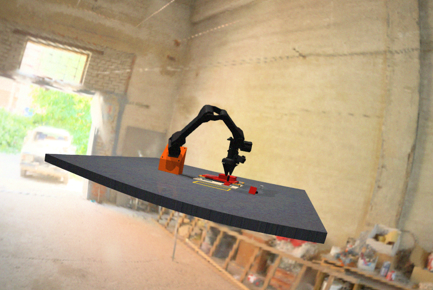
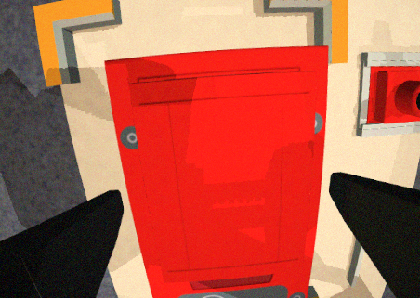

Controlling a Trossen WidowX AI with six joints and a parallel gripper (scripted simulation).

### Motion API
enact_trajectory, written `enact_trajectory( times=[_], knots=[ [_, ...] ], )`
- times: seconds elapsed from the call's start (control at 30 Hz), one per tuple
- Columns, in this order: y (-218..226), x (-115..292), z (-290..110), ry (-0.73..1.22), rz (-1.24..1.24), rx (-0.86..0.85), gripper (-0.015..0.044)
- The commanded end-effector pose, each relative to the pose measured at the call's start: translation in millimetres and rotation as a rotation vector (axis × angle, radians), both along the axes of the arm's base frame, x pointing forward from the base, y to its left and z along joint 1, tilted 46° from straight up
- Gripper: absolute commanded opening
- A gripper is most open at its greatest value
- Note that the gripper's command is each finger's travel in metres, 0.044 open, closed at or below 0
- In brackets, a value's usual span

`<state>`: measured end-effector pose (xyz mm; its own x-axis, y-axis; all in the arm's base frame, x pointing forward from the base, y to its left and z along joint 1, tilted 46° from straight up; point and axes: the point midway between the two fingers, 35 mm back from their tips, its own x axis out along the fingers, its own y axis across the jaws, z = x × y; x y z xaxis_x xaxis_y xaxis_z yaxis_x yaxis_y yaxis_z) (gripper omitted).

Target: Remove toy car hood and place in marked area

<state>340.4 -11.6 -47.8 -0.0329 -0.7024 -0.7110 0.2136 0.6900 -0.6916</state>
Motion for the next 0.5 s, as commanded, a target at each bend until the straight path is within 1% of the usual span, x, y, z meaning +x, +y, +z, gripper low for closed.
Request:
enact_trajectory(
  times=[0.0,0.47],
  knots=[
    [-2.4,-1.5,-1.8,0.006,0.003,-0.006,0.0440],
    [-7.4,-1.8,-6.6,0.006,0.003,-0.006,0.0440]
  ],
)
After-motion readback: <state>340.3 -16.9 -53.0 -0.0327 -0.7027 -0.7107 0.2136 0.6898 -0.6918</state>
